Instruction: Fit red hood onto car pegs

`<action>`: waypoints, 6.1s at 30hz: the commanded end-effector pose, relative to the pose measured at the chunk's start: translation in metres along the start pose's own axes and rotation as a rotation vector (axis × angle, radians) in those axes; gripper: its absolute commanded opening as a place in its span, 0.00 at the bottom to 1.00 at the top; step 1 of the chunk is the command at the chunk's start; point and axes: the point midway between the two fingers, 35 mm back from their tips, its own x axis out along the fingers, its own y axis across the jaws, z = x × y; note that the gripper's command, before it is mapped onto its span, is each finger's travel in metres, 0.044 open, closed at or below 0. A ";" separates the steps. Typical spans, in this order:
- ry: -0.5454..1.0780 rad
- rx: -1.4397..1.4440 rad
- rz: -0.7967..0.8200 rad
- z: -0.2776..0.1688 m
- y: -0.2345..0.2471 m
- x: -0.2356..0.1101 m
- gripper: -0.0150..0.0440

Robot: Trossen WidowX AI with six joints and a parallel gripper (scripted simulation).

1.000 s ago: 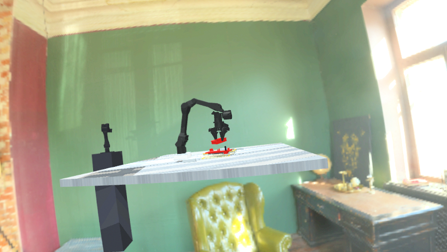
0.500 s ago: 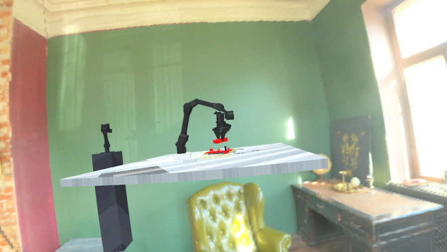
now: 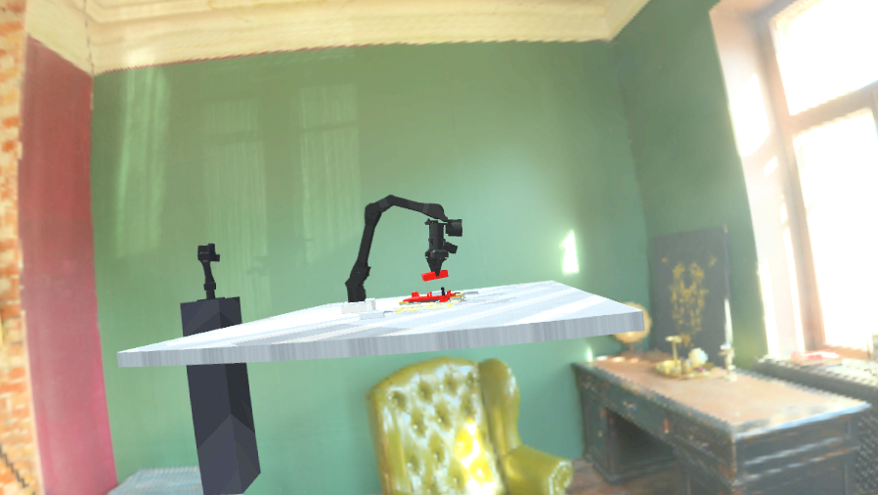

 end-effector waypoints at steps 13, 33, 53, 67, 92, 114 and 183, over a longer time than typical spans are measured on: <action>0.039 0.262 0.005 0.014 0.032 -0.001 0.25; 0.056 0.369 0.000 0.021 0.045 0.025 0.25; 0.056 0.369 0.000 0.025 0.045 0.049 0.25; 0.056 0.369 0.000 0.026 0.044 0.049 0.25; 0.056 0.369 0.000 0.027 0.044 0.058 0.25; 0.056 0.369 0.000 0.028 0.043 0.068 0.25; -0.130 0.367 -0.036 0.014 0.050 -0.002 1.00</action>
